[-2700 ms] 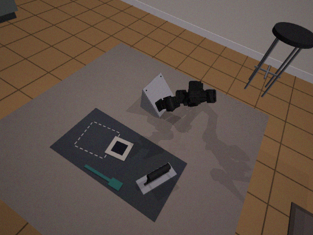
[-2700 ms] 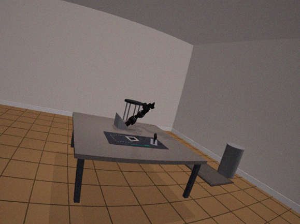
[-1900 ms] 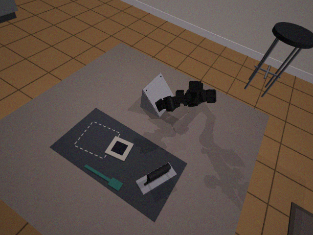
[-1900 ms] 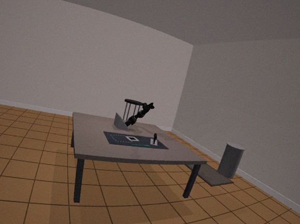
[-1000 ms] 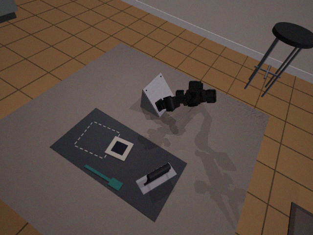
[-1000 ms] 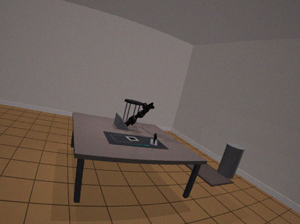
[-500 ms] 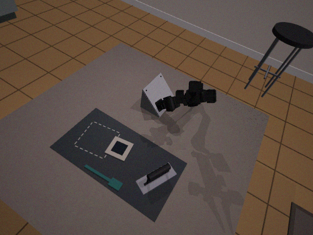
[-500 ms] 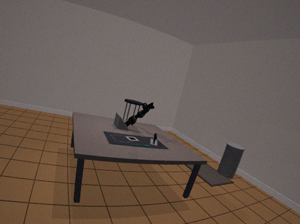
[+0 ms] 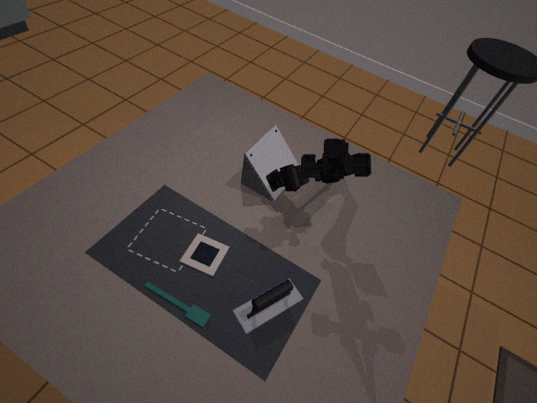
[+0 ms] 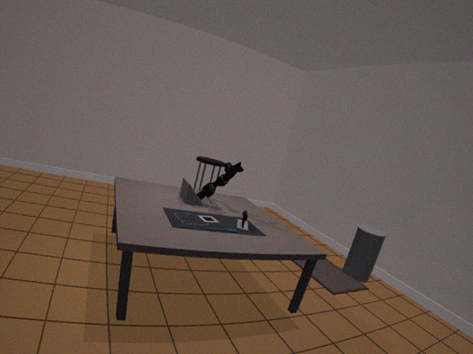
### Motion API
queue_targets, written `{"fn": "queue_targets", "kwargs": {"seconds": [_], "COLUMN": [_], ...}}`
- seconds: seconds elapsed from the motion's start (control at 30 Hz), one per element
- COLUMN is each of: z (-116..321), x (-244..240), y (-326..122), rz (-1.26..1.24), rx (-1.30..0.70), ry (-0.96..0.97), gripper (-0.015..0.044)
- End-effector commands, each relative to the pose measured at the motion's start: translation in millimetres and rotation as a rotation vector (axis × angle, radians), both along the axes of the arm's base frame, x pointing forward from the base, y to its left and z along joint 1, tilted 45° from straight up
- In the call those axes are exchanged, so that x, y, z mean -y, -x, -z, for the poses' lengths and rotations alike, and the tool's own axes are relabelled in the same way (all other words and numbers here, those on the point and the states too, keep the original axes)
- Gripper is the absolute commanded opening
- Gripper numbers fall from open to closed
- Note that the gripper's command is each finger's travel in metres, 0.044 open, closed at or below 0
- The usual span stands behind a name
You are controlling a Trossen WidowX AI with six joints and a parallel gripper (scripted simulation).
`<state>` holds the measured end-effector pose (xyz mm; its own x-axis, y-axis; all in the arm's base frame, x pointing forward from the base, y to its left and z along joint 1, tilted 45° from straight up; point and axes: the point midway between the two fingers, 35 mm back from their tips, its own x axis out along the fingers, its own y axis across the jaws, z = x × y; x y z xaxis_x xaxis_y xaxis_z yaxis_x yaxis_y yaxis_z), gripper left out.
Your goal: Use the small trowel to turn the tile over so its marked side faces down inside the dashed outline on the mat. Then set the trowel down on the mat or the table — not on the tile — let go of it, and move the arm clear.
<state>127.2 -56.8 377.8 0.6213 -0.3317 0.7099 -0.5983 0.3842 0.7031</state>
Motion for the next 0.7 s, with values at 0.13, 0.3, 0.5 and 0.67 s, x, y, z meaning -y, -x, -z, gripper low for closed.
{"fn": "queue_targets", "kwargs": {"seconds": [0.13, 0.3, 0.5, 0.67], "z": [0.0, -0.4, -3.8, -3.9], "x": [0.0, -0.2, -2.8, -6.4], "y": [0.0, -1.9, -28.8, -58.1], "rz": [0.0, -0.001, -0.018, -0.045], "rx": [0.0, -0.01, -0.155, -0.308], "ry": [0.0, 0.002, 0.032, 0.065], "gripper": [0.0052, 0.0179, 0.027, 0.027]}}
